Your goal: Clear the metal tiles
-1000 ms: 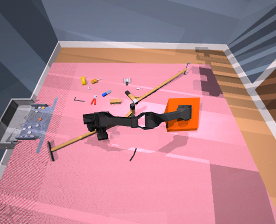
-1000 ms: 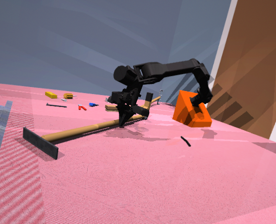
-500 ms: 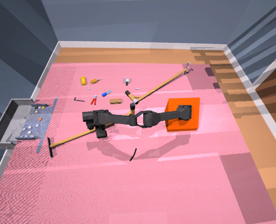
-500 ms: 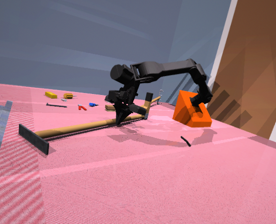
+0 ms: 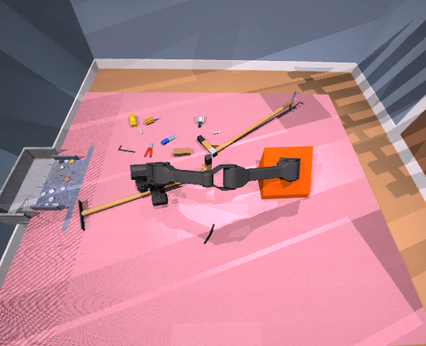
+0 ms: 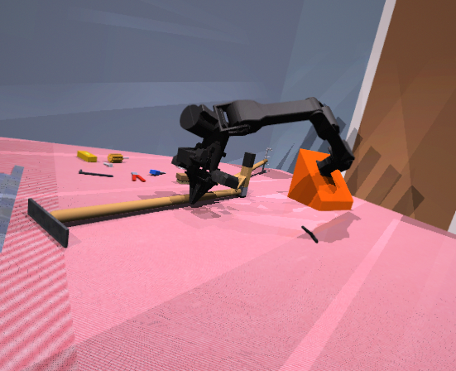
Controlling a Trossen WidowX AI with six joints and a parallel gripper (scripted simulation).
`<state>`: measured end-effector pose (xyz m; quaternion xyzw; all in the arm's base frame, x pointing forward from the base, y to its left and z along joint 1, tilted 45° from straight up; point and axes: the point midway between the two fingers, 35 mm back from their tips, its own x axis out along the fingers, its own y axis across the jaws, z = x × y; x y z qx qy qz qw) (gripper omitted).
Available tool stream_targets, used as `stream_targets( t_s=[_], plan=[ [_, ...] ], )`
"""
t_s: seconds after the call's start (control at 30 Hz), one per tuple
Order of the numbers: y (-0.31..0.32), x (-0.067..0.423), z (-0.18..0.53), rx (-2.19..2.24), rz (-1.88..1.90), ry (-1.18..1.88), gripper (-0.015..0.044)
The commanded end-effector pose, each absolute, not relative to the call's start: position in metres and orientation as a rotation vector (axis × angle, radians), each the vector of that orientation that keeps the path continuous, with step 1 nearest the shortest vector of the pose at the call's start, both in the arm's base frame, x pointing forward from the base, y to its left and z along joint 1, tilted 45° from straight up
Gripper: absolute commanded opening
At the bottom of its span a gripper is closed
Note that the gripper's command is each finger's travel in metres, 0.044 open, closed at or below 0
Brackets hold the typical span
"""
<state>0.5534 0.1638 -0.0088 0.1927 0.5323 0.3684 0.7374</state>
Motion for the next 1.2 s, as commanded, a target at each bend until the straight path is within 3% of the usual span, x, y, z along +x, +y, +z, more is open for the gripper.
stream_targets(
  t_s=[0.0,0.37,1.17],
  plan=[
    [0.161,0.555,-0.015,0.422,0.811,1.17,0.0],
    [0.155,0.559,-0.022,0.421,0.811,1.167,0.0],
    [0.104,0.546,0.043,0.435,0.781,1.178,0.0]
  ],
)
